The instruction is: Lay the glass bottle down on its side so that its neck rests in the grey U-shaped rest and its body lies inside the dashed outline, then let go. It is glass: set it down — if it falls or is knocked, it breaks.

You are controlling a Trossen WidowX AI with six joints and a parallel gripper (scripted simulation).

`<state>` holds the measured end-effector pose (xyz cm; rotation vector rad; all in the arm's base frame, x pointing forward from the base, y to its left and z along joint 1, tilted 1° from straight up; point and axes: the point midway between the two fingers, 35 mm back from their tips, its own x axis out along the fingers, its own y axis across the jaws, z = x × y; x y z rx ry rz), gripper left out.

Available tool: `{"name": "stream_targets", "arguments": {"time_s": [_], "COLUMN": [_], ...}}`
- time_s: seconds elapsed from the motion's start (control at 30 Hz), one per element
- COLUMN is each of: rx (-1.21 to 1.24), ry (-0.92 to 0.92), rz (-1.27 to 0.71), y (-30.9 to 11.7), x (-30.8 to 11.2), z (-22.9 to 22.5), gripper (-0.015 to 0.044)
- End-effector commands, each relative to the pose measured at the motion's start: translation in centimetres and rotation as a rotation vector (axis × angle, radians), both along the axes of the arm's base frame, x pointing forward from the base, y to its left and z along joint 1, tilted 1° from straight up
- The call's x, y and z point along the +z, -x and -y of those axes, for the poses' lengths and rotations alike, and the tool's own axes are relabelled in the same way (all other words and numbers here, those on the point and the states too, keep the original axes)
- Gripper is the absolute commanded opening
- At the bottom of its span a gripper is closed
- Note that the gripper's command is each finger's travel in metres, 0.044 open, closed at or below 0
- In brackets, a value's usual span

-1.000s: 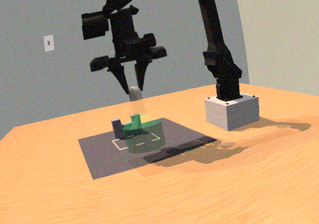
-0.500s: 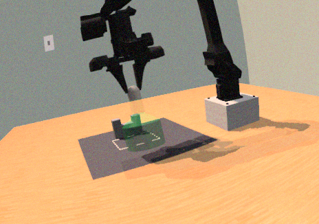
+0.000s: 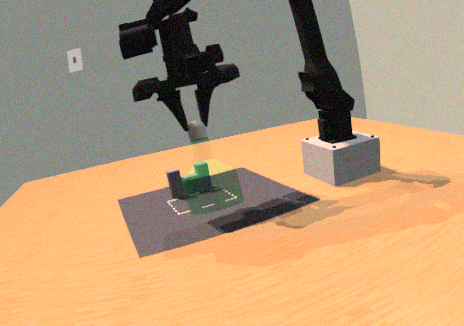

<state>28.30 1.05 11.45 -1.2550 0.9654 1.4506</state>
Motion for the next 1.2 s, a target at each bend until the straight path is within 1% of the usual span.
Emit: {"name": "stream_targets", "arguments": {"time_s": [0.0,1.17], "rx": [-0.003,0.018], "ry": [0.011,-0.070], "rz": [0.003,-0.013], "y": [-0.2,-0.7], "x": [0.1,-0.2], "z": [0.9,3.5], "gripper": [0.0132,0.0132]}}
